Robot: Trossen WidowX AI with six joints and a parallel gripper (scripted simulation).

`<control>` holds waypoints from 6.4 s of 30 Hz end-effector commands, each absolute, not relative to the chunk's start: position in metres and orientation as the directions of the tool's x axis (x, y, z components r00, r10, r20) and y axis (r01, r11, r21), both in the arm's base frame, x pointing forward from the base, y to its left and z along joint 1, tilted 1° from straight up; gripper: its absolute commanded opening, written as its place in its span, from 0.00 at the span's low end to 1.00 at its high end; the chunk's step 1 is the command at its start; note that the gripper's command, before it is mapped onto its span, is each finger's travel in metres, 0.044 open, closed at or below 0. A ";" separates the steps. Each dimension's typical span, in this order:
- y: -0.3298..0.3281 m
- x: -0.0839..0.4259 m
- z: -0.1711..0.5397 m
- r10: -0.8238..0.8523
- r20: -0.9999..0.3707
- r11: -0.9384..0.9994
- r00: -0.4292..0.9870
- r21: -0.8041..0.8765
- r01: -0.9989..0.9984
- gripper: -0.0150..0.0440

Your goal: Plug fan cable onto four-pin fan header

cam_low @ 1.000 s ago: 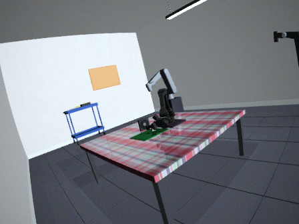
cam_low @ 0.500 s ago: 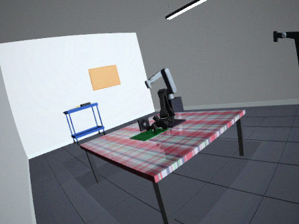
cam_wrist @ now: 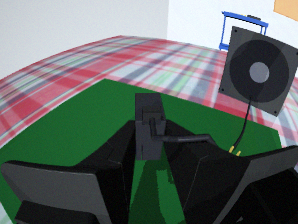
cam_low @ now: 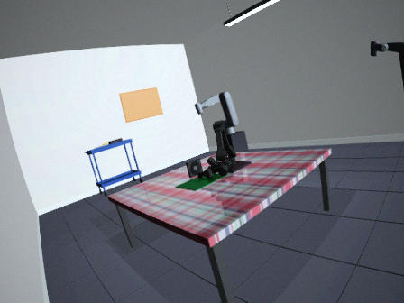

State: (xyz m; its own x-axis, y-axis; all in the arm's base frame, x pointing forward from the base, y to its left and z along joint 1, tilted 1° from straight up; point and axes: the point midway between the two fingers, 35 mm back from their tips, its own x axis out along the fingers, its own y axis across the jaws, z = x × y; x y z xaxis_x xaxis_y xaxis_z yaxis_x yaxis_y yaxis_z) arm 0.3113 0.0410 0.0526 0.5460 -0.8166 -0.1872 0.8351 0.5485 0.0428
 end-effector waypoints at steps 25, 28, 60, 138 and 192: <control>0.041 0.311 0.034 -0.817 -0.189 0.548 0.544 0.034 0.836 0.25; 0.041 0.311 0.032 -0.817 -0.189 0.548 0.544 0.034 0.836 0.25; 0.041 0.312 0.035 -0.817 -0.187 0.548 0.546 0.044 0.835 0.25; 0.097 0.276 0.069 -0.789 -0.238 0.578 0.567 0.028 0.816 0.49; 0.073 0.257 0.104 -0.536 -0.844 0.368 -0.032 -0.268 0.890 1.00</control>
